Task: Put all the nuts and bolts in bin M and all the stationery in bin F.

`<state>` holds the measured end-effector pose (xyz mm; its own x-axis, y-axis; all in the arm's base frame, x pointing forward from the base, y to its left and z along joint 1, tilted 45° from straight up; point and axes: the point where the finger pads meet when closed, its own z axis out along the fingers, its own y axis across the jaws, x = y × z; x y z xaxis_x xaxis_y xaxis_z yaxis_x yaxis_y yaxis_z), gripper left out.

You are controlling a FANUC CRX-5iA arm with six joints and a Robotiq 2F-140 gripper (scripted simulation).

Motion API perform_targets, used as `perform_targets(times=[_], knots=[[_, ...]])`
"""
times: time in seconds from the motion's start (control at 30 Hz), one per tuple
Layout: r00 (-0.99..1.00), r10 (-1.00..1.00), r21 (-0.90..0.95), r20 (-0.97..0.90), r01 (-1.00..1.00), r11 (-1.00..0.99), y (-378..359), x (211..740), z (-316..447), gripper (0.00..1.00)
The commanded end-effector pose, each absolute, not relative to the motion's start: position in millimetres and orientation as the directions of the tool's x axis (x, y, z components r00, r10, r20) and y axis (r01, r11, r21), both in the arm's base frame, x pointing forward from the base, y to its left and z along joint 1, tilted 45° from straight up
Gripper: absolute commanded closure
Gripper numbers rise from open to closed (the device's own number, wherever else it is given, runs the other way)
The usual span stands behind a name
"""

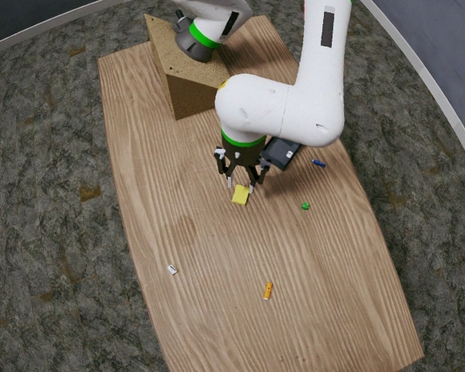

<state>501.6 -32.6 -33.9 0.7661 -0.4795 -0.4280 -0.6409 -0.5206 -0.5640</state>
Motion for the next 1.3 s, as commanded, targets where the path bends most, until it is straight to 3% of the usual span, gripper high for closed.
perform_targets(times=[0.0,1.27], knots=[[0.766,-0.480,-0.564,-0.428,-0.641,-0.521,-32,501,-33,0.60],[0.766,-0.480,-0.564,-0.428,-0.641,-0.521,-12,502,-52,0.60]])
